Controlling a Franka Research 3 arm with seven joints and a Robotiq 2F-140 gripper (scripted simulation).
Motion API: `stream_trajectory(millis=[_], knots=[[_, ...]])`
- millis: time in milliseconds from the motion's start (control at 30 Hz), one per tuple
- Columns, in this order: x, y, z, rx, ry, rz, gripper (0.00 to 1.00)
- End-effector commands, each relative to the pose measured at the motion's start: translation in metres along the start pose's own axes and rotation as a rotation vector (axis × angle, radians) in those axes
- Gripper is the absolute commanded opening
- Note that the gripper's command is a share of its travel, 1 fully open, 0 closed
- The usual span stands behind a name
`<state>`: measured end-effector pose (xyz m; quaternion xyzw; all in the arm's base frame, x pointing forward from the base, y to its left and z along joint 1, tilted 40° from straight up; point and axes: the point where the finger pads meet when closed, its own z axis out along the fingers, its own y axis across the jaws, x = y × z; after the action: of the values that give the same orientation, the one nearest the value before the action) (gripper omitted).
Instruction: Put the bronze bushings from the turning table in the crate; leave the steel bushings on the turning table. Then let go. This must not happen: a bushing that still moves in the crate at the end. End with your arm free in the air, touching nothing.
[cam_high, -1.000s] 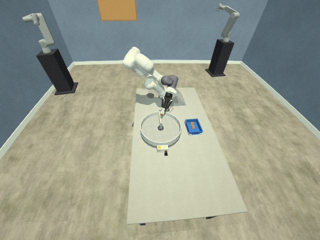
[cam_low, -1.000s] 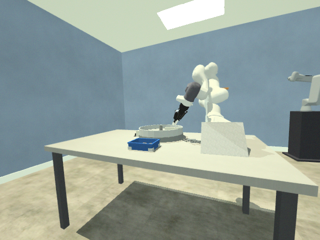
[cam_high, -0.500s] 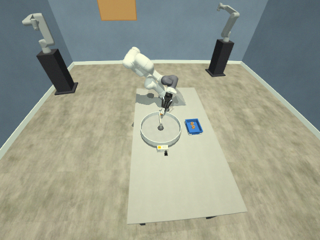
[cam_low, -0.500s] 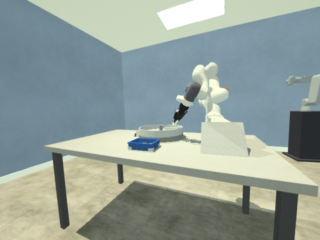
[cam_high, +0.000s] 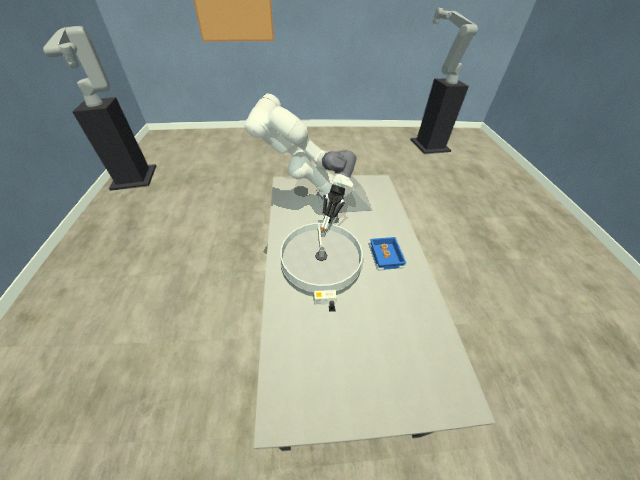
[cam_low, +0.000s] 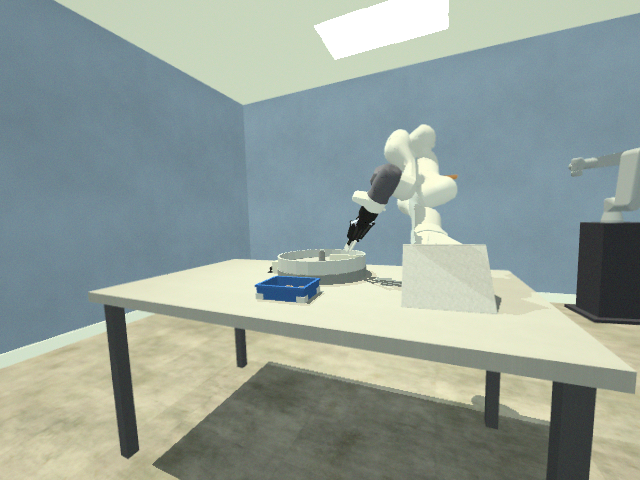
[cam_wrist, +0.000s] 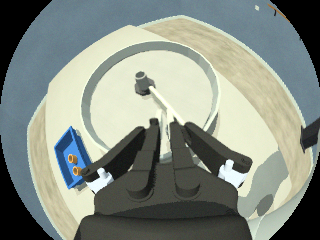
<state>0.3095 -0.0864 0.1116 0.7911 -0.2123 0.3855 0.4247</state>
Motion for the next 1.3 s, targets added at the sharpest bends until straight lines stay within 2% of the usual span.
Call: stream_trajectory(millis=[0, 667, 1267], knots=[[-0.003, 0.0, 0.003, 0.002, -0.002, 0.005, 0.06], [-0.021, 0.001, 0.023, 0.002, -0.002, 0.005, 0.06], [-0.023, 0.001, 0.026, 0.002, -0.002, 0.005, 0.06]])
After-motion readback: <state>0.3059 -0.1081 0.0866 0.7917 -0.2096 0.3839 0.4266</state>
